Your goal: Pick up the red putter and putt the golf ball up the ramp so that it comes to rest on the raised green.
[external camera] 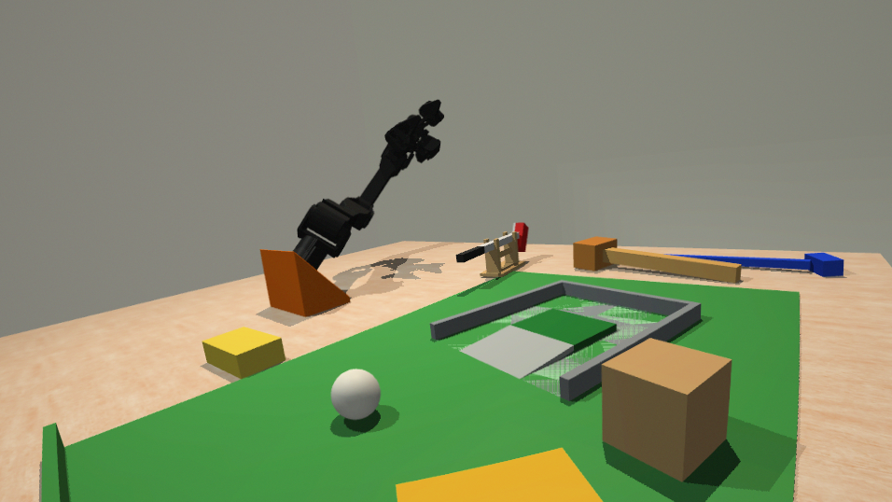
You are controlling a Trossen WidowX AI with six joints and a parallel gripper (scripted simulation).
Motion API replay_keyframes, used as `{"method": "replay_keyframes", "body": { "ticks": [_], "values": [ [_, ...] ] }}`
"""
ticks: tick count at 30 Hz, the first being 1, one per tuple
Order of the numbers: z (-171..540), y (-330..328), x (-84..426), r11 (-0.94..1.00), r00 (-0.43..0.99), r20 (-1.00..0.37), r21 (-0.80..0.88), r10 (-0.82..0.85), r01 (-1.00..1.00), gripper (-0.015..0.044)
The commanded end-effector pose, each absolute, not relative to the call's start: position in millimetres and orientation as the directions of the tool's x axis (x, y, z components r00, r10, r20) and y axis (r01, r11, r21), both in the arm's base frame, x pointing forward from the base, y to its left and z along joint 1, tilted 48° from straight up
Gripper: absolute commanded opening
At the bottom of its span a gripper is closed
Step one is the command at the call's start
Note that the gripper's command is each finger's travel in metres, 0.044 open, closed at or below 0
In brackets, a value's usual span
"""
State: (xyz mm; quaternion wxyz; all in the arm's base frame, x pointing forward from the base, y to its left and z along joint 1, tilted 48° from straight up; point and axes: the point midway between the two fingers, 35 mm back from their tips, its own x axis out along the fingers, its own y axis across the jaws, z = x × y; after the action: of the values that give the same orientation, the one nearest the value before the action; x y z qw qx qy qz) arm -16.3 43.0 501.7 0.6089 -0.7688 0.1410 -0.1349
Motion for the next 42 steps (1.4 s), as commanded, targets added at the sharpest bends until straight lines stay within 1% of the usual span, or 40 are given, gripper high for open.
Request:
{"method": "replay_keyframes", "body": {
  "ticks": [1,2,4,8,10,13,18,22,24,27,30,32,34,35,42],
  "values": [
    [501,42,-15,-0.216,0.925,0.031,-0.975,-0.379,-0.056,0.0426],
    [501,40,-11,-0.21,0.927,0.017,-0.975,-0.374,-0.067,0.044],
    [497,32,6,-0.183,0.935,-0.04,-0.977,-0.353,-0.111,0.044],
    [477,8,63,-0.093,0.936,-0.239,-0.958,-0.26,-0.27,0.044],
    [467,0,82,-0.062,0.926,-0.308,-0.943,-0.22,-0.328,0.044],
    [444,-5,119,-0.04,0.896,-0.435,-0.897,-0.09,-0.44,0.044],
    [388,-1,180,-0.022,0.75,-0.631,-0.768,0.196,-0.64,0.044],
    [336,13,215,-0.028,0.561,-0.708,-0.631,0.43,-0.775,0.044],
    [308,24,228,-0.036,0.447,-0.711,-0.551,0.543,-0.834,0.044],
    [267,44,240,-0.051,0.266,-0.666,-0.416,0.697,-0.908,0.044],
    [229,66,244,-0.065,0.105,-0.569,-0.271,0.816,-0.96,0.044],
    [207,83,242,-0.074,0.013,-0.477,-0.162,0.879,-0.984,0.044],
    [194,93,239,-0.078,-0.033,-0.416,-0.092,0.909,-0.993,0.044],
    [192,94,239,-0.079,-0.038,-0.409,-0.083,0.912,-0.993,0.044],
    [195,96,237,-0.08,-0.039,-0.408,-0.082,0.912,-0.993,0.044]
  ]
}}
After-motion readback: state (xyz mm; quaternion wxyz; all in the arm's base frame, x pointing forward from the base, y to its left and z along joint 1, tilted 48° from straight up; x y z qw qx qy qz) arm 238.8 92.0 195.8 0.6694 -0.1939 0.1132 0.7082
